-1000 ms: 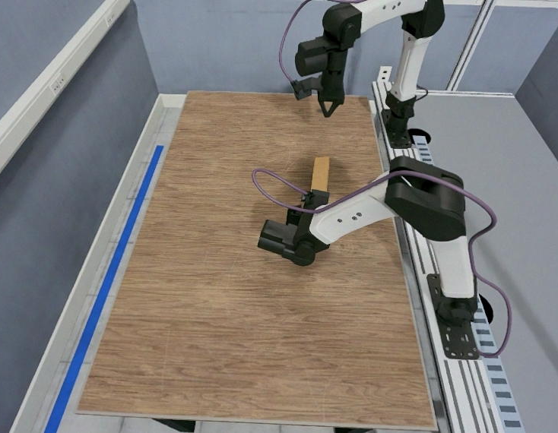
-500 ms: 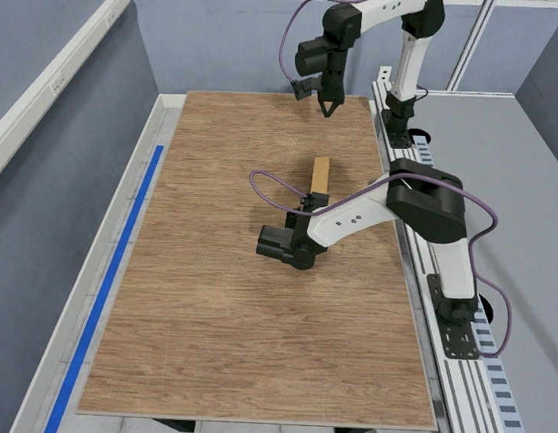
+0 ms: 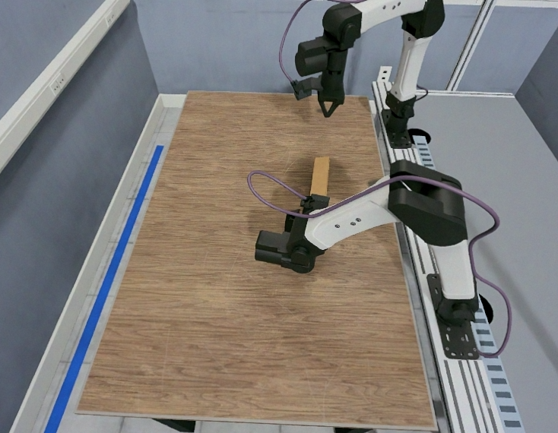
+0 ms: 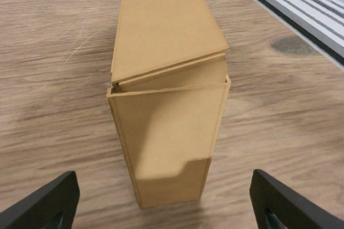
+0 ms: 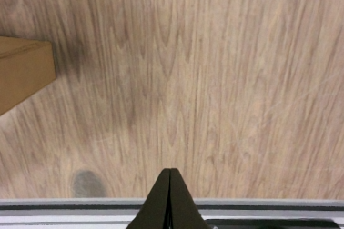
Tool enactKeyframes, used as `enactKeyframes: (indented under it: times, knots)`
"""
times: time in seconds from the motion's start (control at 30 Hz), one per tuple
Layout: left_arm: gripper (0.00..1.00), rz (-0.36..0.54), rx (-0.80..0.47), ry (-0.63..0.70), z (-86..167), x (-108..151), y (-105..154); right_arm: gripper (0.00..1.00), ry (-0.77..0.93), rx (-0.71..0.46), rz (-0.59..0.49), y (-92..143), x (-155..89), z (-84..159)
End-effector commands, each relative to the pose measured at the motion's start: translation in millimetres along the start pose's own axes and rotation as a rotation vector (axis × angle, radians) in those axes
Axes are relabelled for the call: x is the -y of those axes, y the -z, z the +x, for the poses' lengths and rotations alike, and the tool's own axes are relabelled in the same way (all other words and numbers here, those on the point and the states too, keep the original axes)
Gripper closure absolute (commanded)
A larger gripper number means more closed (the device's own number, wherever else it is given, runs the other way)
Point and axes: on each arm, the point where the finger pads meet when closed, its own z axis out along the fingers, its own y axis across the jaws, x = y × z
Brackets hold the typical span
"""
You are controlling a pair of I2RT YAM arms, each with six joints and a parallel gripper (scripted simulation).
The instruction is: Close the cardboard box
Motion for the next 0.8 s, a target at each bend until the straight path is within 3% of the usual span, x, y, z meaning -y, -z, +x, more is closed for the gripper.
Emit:
enactKeyframes:
  times: [0.0, 0.77]
  knots:
    - [0.2, 0.012, 0.009, 0.018, 4, 0, 4, 0.99, 0.006, 0.013, -0.008, 4, 0, -1]
    - [0.2, 0.014, -0.002, 0.016, 5, 3, 26, 0.99, 0.006, 0.013, -0.008, 4, 0, -1]
